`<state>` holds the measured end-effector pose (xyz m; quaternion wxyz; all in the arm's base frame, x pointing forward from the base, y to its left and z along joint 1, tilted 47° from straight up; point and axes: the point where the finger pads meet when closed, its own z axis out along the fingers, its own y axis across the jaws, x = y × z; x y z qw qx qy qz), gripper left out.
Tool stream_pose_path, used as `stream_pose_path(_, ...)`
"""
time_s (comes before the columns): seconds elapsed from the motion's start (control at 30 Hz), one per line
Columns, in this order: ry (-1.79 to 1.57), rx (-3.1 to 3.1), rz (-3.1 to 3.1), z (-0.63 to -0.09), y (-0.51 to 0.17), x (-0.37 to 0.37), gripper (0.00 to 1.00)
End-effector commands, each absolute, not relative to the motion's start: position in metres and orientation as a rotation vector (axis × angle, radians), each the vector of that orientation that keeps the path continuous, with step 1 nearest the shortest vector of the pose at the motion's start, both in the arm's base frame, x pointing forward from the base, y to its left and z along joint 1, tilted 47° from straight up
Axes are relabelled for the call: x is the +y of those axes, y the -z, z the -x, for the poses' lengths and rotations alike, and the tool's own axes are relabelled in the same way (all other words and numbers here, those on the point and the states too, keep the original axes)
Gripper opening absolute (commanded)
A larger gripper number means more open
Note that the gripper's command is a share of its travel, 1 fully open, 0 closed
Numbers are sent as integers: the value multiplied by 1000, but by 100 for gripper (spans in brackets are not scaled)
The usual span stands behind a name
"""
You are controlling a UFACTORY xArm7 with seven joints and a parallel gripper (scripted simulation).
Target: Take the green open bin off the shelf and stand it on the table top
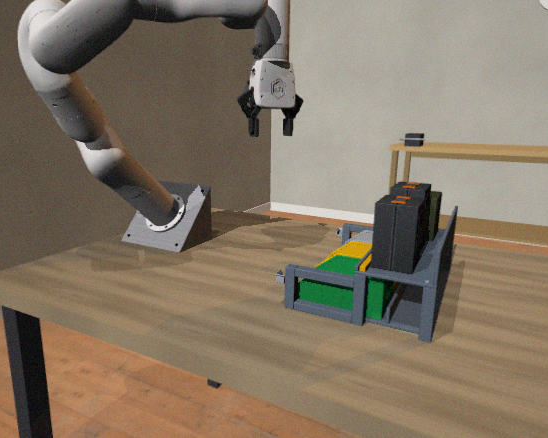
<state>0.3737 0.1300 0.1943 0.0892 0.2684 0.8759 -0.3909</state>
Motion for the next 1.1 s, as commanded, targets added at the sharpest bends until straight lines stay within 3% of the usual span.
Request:
stream_pose_path(0.0,1157,2605,-798,-374,-195,132,100)
stream_pose_path(0.2,1082,2410,-1096,-374,-195,132,100)
stream_pose_path(1.07,994,2190,-1362,-374,-195,132,100)
